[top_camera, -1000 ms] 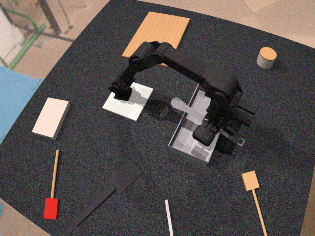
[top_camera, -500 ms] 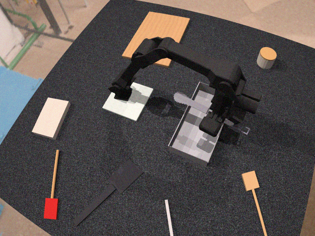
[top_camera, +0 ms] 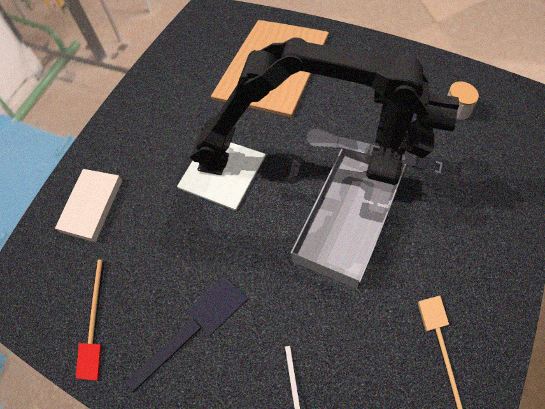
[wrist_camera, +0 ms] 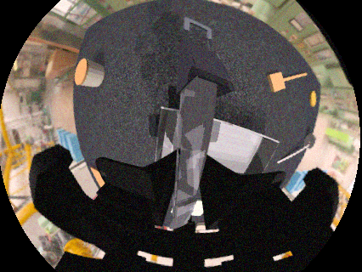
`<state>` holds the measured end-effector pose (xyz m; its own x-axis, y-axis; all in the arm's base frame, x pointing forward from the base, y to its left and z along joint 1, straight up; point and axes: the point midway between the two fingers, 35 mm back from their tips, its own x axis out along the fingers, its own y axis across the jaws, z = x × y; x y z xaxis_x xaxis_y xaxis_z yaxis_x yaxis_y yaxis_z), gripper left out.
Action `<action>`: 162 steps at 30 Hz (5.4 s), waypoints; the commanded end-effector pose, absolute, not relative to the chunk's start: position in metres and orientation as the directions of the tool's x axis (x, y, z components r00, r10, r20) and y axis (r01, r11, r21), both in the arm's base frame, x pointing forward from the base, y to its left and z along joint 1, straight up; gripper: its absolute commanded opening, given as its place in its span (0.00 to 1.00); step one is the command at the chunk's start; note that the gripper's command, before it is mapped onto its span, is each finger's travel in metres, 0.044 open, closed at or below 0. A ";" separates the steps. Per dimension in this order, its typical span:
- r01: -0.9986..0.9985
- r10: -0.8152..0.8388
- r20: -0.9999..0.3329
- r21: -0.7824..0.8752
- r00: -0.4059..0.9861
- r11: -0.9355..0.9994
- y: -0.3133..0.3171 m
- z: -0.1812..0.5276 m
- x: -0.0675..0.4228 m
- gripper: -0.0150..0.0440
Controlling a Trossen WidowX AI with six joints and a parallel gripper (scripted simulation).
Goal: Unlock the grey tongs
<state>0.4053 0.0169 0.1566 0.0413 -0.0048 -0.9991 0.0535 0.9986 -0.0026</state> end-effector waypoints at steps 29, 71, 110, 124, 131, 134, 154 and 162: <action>-0.399 0.025 -0.998 0.001 0.053 0.917 0.212 0.194 0.334 0.00; -0.931 0.033 -0.999 -0.005 0.018 0.364 0.361 0.192 0.137 0.00; -0.995 0.289 -0.957 -0.002 0.031 0.098 0.390 0.194 0.054 0.00; -0.995 0.486 -0.873 0.001 0.048 0.101 0.393 0.200 0.055 0.00; -0.995 0.576 -0.815 0.003 0.057 0.103 0.392 0.203 0.055 0.00; -0.995 0.613 -0.788 0.004 0.060 0.103 0.391 0.205 0.055 0.00; -0.995 0.821 -0.566 0.001 0.081 0.099 0.375 0.215 0.053 0.00; -0.995 0.882 -0.463 -0.002 0.087 0.097 0.364 0.218 0.052 0.00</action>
<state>0.0527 0.3685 0.2142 0.0872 0.8565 -0.5088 -0.9952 0.0977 -0.0061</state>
